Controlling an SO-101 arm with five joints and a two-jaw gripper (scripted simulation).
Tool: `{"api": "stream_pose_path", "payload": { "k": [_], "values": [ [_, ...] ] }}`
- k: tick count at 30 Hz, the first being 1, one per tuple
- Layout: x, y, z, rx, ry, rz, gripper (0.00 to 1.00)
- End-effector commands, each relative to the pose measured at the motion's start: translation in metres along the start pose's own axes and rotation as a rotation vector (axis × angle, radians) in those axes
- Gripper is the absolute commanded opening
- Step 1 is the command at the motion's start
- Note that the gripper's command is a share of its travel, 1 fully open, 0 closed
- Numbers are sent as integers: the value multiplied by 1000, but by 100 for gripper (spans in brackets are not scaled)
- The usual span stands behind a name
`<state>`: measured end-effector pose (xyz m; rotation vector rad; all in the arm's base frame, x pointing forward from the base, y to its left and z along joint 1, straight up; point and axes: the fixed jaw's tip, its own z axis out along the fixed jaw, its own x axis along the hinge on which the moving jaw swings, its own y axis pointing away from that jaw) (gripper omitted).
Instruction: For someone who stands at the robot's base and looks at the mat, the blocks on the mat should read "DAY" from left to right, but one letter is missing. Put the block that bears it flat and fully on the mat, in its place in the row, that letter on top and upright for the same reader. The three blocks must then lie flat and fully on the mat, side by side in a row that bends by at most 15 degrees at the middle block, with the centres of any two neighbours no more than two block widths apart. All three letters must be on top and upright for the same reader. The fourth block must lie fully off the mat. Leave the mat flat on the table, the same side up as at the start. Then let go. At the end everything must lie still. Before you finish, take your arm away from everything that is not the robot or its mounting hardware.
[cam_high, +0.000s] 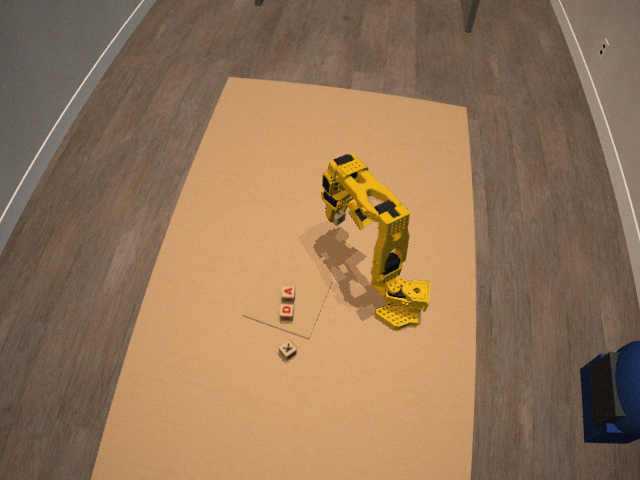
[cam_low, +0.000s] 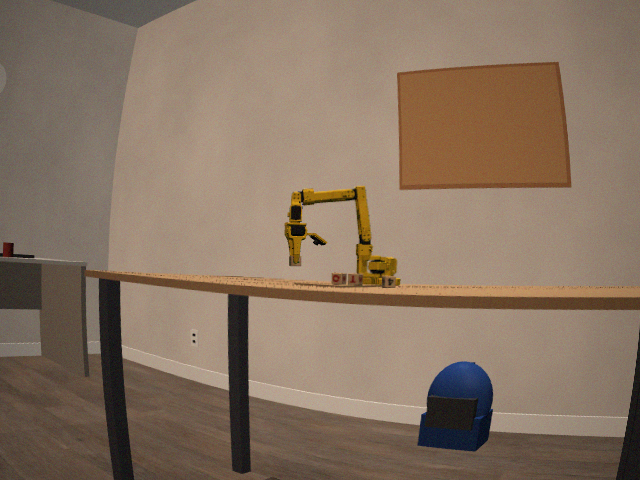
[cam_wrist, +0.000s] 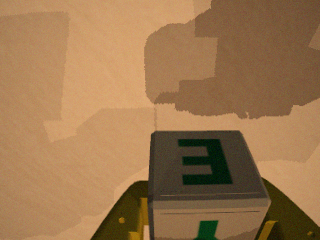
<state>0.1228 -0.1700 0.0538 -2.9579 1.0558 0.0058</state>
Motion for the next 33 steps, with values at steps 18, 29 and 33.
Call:
{"api": "stream_pose_path", "payload": {
  "k": [18,29,33],
  "values": [
    [10,4,-11,-23,103,0,0],
    [11,4,-5,-23,103,0,0],
    [11,4,-5,-23,103,0,0]
  ]
}}
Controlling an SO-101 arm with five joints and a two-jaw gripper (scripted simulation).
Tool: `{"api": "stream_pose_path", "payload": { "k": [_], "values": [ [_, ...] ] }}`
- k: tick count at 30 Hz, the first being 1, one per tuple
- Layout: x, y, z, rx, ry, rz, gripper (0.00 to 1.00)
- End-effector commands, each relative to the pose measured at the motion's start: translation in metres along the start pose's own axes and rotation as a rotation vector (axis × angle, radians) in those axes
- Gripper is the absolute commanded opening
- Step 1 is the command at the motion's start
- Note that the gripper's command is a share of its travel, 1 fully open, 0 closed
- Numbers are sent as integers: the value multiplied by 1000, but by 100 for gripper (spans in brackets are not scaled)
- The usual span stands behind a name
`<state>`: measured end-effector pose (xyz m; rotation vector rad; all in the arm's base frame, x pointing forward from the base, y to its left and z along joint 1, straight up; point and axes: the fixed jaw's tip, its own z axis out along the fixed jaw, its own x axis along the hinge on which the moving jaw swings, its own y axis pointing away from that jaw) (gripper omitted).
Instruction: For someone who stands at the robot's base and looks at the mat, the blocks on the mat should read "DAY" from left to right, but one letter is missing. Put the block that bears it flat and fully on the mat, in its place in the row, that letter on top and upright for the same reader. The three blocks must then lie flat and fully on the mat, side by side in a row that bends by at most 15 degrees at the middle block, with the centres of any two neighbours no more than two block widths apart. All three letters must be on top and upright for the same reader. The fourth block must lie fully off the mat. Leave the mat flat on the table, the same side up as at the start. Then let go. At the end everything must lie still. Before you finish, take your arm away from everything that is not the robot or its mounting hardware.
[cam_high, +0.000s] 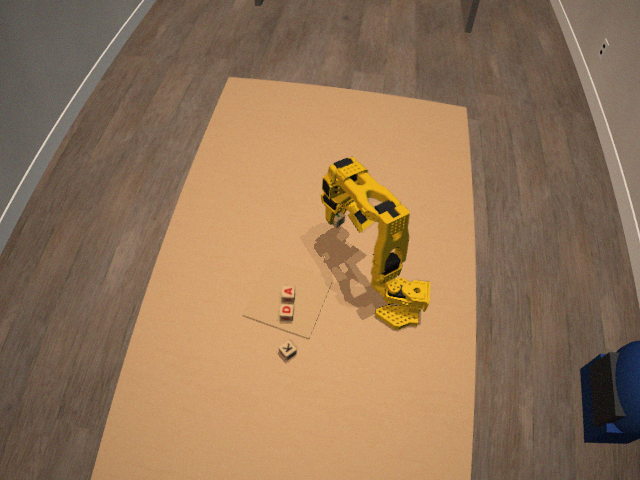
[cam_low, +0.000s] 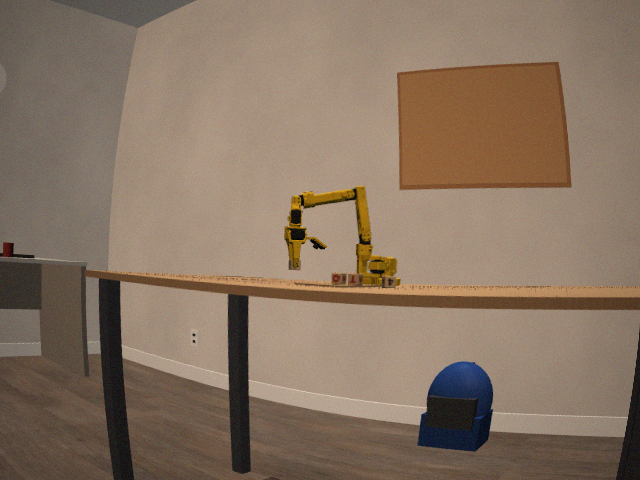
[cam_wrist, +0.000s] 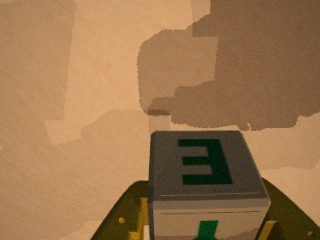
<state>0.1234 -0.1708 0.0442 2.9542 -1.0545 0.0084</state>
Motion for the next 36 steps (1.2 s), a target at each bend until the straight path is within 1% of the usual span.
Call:
{"api": "stream_pose_path", "payload": {
  "k": [1,10,18,27,36],
  "values": [
    [10,3,-15,-20,92,0,0],
    [10,4,-9,-20,92,0,0],
    [10,4,-9,-20,92,0,0],
    [11,4,-3,-20,92,0,0],
    [11,4,-2,-20,92,0,0]
  ]
}}
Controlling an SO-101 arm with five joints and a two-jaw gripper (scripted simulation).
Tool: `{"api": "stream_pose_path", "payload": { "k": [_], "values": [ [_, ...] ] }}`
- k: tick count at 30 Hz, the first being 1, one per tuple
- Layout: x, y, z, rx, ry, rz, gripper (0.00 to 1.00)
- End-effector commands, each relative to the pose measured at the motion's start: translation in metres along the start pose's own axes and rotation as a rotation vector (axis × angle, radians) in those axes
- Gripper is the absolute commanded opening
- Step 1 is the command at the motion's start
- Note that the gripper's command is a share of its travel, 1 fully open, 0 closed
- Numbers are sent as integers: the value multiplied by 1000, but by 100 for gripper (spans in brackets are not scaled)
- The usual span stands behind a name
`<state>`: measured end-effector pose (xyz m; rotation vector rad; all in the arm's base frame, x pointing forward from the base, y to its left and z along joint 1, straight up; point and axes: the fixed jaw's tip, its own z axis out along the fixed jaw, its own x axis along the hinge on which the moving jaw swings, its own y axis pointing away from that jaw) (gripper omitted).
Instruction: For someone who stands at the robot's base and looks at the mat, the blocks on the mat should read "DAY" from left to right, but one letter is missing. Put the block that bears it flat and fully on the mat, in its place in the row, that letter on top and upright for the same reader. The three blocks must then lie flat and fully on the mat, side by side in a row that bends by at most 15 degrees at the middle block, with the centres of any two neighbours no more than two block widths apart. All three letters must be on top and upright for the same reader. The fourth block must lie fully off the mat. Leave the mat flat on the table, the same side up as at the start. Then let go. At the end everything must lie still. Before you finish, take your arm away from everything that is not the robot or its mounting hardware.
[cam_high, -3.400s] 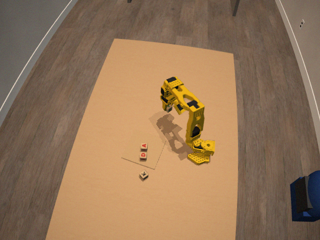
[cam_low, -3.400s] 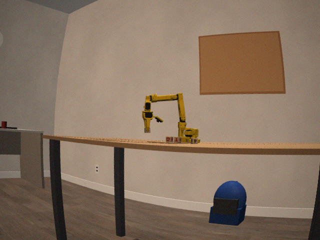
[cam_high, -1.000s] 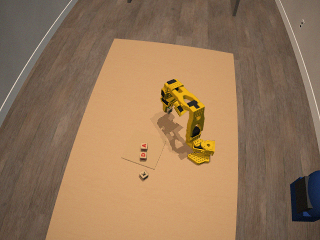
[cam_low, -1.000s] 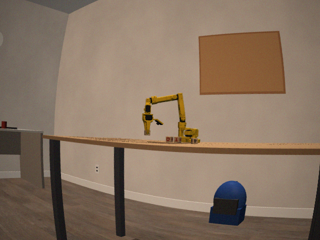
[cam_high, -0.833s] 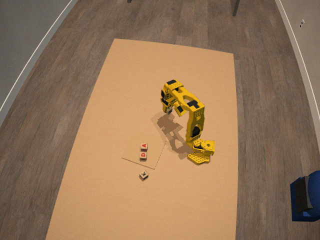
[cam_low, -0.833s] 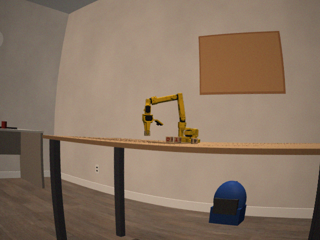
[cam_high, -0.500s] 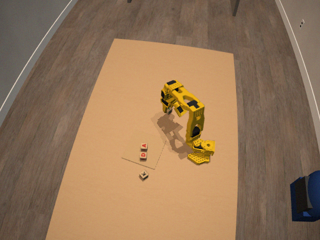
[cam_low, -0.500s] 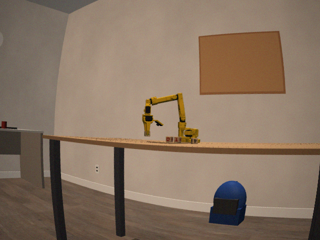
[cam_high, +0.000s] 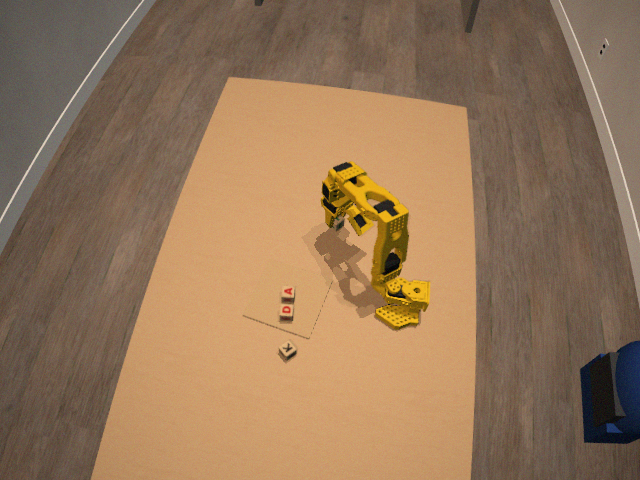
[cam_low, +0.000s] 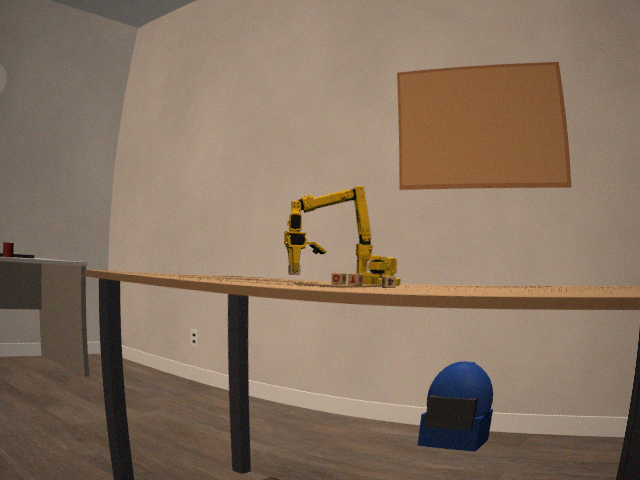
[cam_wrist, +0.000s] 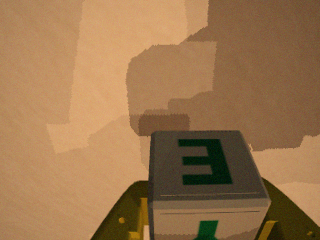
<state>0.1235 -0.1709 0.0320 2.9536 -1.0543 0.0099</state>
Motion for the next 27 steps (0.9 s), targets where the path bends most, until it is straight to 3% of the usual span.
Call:
{"api": "stream_pose_path", "payload": {
  "k": [1,27],
  "values": [
    [11,4,-14,-20,91,0,0],
    [12,4,-3,-20,91,0,0]
  ]
}}
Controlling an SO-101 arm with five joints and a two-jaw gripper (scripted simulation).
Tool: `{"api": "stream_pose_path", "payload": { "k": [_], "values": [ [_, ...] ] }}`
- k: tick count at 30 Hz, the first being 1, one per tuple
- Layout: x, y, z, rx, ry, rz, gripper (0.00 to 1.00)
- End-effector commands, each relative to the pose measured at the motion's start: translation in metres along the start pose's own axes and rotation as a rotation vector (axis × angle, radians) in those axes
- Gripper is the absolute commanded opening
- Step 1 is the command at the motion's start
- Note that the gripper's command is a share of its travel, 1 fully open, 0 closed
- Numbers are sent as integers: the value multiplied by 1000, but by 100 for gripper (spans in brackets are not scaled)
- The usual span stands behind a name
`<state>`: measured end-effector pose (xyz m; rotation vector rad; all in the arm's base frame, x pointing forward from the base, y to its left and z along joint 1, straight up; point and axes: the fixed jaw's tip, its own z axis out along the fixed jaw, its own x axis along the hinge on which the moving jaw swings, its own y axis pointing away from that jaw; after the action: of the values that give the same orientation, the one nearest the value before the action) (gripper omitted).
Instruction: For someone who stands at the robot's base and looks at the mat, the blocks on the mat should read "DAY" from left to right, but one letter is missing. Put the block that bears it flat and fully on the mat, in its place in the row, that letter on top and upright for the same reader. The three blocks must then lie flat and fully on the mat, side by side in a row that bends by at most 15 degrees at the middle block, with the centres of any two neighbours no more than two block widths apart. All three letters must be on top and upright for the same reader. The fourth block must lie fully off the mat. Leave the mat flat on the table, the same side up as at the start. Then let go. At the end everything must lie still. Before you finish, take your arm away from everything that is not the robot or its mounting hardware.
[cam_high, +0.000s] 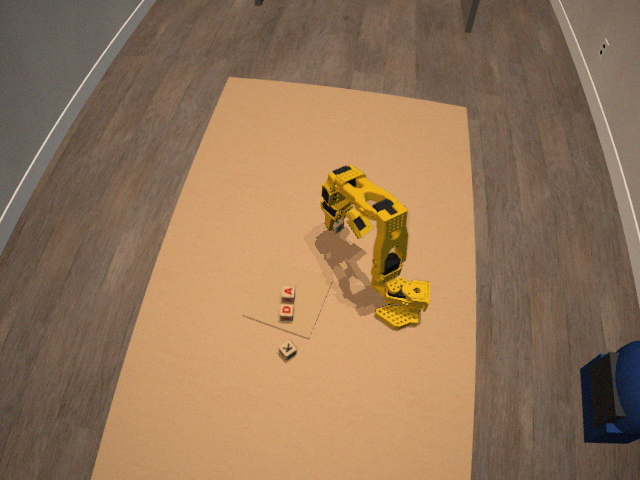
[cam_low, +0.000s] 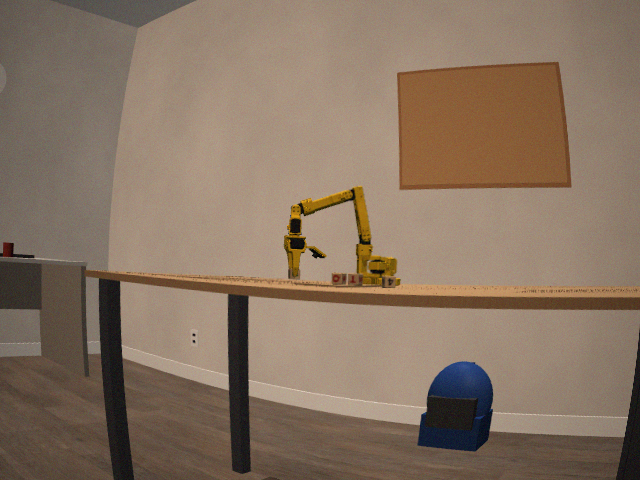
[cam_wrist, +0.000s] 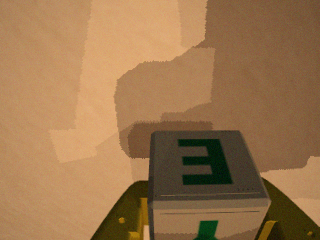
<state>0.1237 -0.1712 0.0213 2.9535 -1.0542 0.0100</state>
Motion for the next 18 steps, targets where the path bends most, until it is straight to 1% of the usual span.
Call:
{"api": "stream_pose_path", "payload": {
  "k": [1,6,18],
  "values": [
    [12,4,-14,-20,91,0,0],
    [12,4,-13,-20,91,0,0],
    [12,4,-8,-20,91,0,0]
  ]
}}
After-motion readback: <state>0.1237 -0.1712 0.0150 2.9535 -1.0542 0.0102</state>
